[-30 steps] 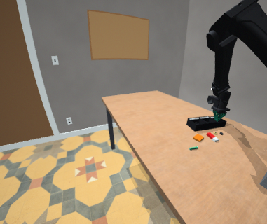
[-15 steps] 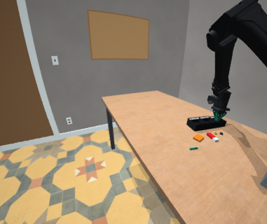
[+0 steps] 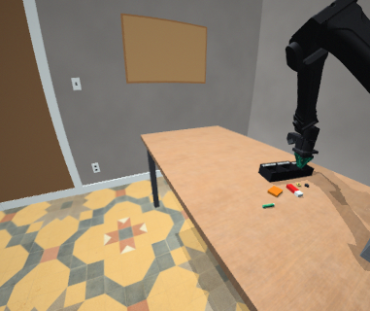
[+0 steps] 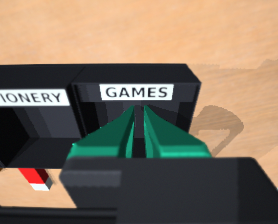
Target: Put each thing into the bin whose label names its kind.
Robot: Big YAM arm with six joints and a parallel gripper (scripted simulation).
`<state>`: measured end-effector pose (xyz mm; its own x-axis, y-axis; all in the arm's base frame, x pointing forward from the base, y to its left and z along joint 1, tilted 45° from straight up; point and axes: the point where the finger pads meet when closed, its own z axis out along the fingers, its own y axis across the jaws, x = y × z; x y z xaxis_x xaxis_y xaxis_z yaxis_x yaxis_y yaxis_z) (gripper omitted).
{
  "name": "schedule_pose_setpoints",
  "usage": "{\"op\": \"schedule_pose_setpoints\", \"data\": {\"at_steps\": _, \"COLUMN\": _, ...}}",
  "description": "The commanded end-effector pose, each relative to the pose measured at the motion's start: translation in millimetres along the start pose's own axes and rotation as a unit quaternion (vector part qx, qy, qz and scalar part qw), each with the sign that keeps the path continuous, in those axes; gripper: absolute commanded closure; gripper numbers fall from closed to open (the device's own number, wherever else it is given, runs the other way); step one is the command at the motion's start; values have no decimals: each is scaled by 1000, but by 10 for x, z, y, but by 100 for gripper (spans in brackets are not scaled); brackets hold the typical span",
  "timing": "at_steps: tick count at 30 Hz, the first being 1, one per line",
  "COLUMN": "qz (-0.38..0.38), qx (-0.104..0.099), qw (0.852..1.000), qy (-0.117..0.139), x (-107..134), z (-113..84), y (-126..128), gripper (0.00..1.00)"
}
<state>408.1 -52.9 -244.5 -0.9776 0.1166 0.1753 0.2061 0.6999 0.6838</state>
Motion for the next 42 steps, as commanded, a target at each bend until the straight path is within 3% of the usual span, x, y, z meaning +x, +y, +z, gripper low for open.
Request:
{"op": "schedule_pose_setpoints", "data": {"at_steps": 1, "qz": -12, "qx": 5, "qw": 1000, "qy": -7, "x": -71, "z": -51, "y": 113, "gripper": 91}}
{"op": "schedule_pose_setpoints", "data": {"at_steps": 42, "qz": -12, "qx": 4, "qw": 1000, "qy": -6, "x": -50, "z": -38, "y": 128, "gripper": 91}}
